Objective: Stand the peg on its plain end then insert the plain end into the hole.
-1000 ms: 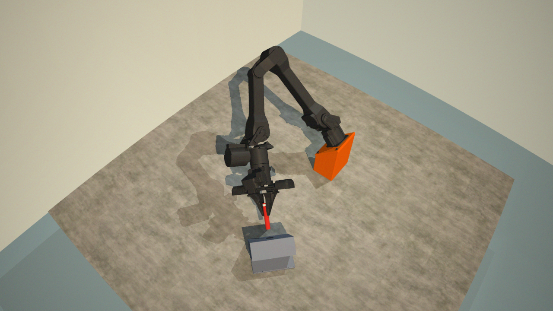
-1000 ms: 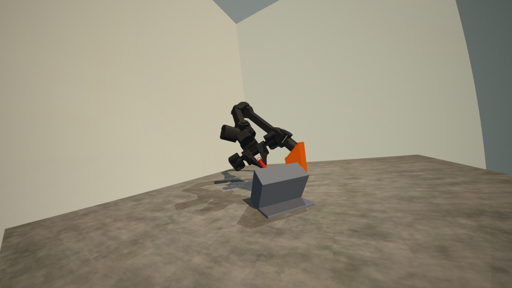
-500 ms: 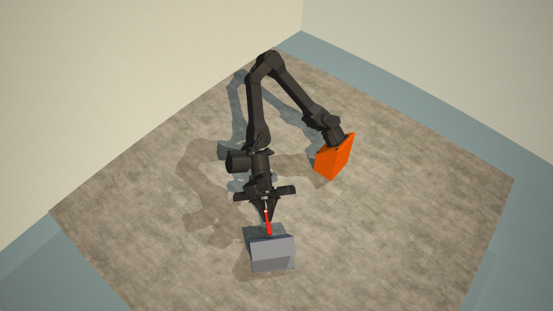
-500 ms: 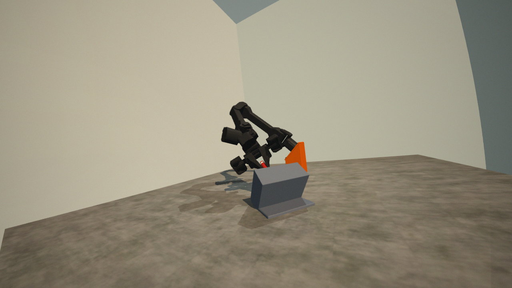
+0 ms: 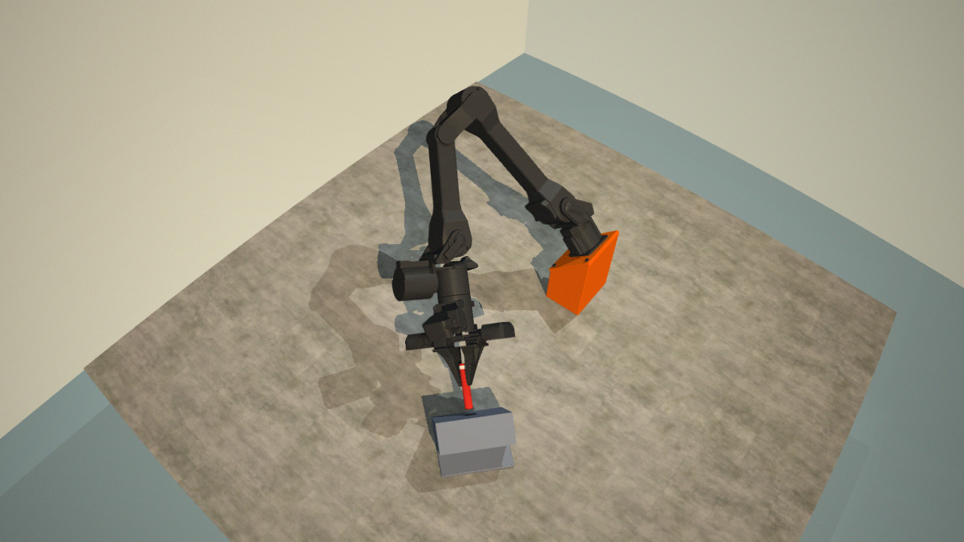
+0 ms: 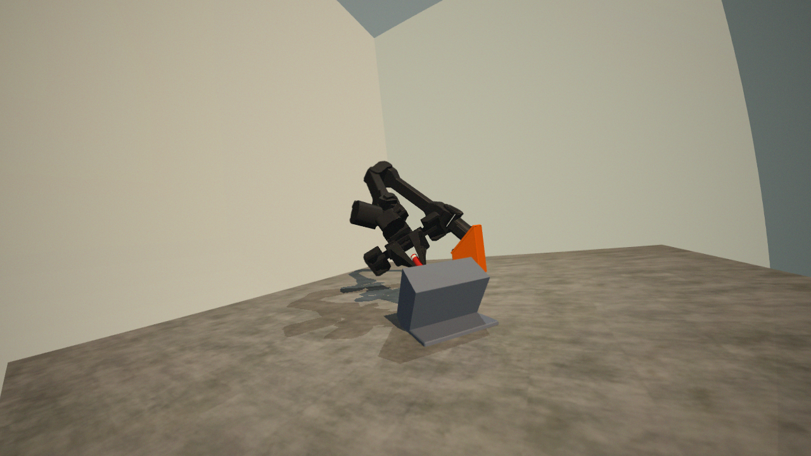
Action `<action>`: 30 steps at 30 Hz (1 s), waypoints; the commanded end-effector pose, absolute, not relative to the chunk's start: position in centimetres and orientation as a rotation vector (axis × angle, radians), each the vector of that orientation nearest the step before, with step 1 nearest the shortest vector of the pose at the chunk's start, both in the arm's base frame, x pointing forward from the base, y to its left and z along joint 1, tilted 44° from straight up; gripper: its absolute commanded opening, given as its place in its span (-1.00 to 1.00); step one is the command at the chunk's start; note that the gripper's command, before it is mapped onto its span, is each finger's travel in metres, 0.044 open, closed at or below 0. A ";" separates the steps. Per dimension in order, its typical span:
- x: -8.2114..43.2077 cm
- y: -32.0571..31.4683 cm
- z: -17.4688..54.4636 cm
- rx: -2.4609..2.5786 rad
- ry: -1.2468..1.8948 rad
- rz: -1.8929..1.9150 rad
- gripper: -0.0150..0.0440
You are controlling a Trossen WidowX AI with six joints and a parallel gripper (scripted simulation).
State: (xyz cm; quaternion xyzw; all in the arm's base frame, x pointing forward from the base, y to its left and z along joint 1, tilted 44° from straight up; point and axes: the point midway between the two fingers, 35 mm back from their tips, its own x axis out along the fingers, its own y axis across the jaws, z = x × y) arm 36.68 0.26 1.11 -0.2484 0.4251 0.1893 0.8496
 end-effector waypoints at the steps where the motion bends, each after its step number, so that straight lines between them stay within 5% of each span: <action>1: 36.7 0.3 1.0 -0.523 0.898 0.399 -0.49; 30: 37.8 0.5 -0.7 -0.523 0.897 0.399 -0.49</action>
